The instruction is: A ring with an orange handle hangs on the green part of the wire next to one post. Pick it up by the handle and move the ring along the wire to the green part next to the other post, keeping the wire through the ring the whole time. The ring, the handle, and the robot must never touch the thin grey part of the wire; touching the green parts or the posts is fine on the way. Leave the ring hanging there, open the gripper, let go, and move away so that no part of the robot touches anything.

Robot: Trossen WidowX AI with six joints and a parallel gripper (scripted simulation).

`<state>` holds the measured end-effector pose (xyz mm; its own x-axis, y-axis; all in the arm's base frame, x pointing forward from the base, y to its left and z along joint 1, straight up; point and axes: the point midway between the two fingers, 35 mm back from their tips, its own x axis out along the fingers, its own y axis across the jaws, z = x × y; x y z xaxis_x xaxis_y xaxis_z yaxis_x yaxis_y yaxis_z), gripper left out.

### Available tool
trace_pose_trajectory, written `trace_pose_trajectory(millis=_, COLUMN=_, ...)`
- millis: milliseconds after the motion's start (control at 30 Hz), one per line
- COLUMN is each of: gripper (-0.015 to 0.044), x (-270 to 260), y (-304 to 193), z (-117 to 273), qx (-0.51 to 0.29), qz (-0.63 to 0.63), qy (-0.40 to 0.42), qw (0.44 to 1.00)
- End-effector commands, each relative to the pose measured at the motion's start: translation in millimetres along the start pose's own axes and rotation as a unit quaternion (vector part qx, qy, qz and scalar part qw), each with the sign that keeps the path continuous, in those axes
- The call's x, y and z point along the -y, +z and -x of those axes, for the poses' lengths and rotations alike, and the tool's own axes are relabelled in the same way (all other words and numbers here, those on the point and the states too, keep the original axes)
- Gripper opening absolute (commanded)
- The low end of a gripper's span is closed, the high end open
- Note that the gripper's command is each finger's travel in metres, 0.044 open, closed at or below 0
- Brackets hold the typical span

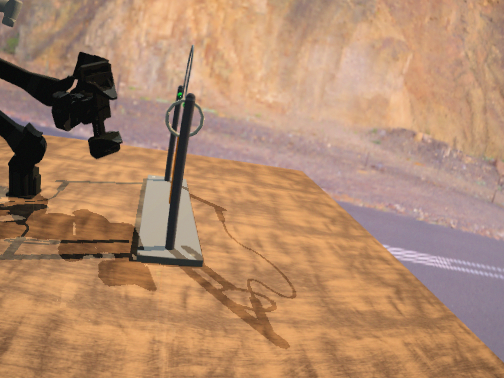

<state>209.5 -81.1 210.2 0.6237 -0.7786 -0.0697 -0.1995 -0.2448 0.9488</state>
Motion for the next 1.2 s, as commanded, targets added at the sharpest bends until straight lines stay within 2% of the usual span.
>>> trace_pose_trajectory(millis=0, gripper=0.0374, x=1, y=-1, z=-1, qx=-0.001, qz=0.004, qy=-0.001, qw=1.0)
trace_pose_trajectory(millis=267, gripper=0.0164, x=33, y=-20, z=-37, qx=-0.066, qz=0.187, qy=-0.043, qw=0.979)
trace_pose_trajectory(millis=500, gripper=0.016, x=62, y=-23, z=-68, qx=-0.14, qz=0.346, qy=-0.058, qw=0.926)
trace_pose_trajectory(millis=733, gripper=0.016, x=88, y=-15, z=-93, qx=-0.219, qz=0.483, qy=-0.042, qw=0.847)
trace_pose_trajectory(millis=1167, gripper=0.016, x=122, y=25, z=-105, qx=-0.34, qz=0.674, qy=0.073, qw=0.651)
